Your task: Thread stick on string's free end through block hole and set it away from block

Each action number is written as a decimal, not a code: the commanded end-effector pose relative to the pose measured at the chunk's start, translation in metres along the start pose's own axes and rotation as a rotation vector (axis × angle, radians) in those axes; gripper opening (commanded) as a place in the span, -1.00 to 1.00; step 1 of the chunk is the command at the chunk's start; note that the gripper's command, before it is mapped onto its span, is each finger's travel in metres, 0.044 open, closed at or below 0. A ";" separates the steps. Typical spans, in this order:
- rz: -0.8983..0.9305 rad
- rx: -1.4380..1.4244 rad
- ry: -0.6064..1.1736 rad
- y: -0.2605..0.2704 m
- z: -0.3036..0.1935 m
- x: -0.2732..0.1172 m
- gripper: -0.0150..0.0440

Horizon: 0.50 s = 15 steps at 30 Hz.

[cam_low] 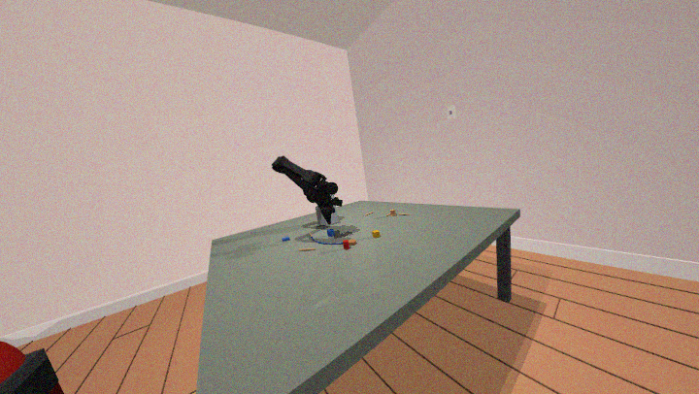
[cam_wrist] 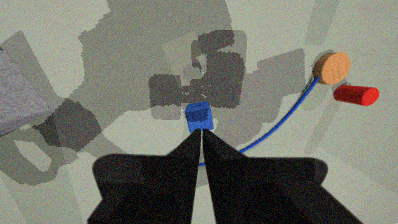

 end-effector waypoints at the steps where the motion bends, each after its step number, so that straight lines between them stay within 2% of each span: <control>1: 0.000 0.000 0.000 0.000 0.000 0.000 -0.49; 12: 0.000 0.000 0.000 0.000 0.000 0.000 -0.49; 15: 0.000 0.000 0.000 0.000 0.000 0.000 -0.22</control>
Point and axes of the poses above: the point midway between the two fingers, 35 mm back from their tips, its own x axis out along the fingers, its own y axis across the jaws, z = x × y, the point moved 2 cm from there along -x, back along the fingers, and after that the axes turned 5 degrees about x, right-handed, at the moved point
